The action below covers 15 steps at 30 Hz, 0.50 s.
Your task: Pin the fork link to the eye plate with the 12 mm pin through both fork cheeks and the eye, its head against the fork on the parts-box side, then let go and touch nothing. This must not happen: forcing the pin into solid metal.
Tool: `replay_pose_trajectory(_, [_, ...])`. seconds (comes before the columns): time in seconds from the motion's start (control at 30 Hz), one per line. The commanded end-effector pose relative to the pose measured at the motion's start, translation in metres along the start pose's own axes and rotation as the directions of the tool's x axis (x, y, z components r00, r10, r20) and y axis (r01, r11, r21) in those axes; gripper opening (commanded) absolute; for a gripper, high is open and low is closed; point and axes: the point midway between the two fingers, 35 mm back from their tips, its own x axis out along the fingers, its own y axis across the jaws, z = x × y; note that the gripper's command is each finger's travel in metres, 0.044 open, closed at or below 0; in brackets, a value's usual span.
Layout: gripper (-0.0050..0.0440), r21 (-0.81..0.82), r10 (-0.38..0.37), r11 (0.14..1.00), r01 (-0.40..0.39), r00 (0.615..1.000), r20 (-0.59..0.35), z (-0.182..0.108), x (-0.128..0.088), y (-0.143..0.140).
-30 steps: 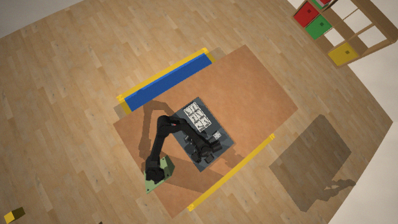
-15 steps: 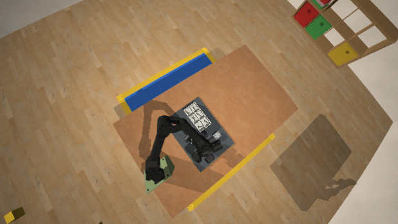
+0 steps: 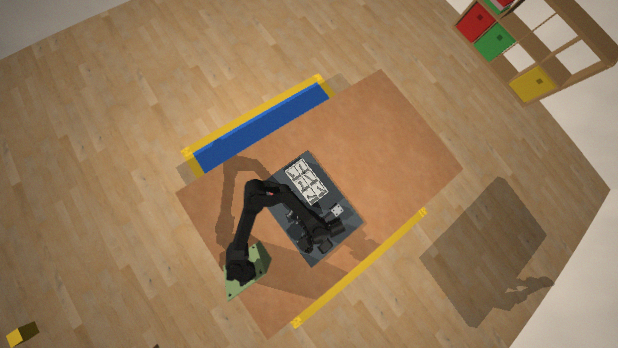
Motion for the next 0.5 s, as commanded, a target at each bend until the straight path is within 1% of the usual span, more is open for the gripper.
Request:
replay_pose_trajectory(0.0, [0.0100, 0.010, -0.002, 1.000, 0.002, 1.000, 0.008, 0.004, 0.002, 0.000])
replay_pose_trajectory(0.23, [0.0100, 0.010, -0.002, 1.000, 0.002, 1.000, 0.008, 0.003, 0.002, 0.000])
replay_pose_trajectory(0.47, [0.0100, 0.010, -0.002, 1.000, 0.002, 1.000, 0.008, 0.002, -0.020, 0.000])
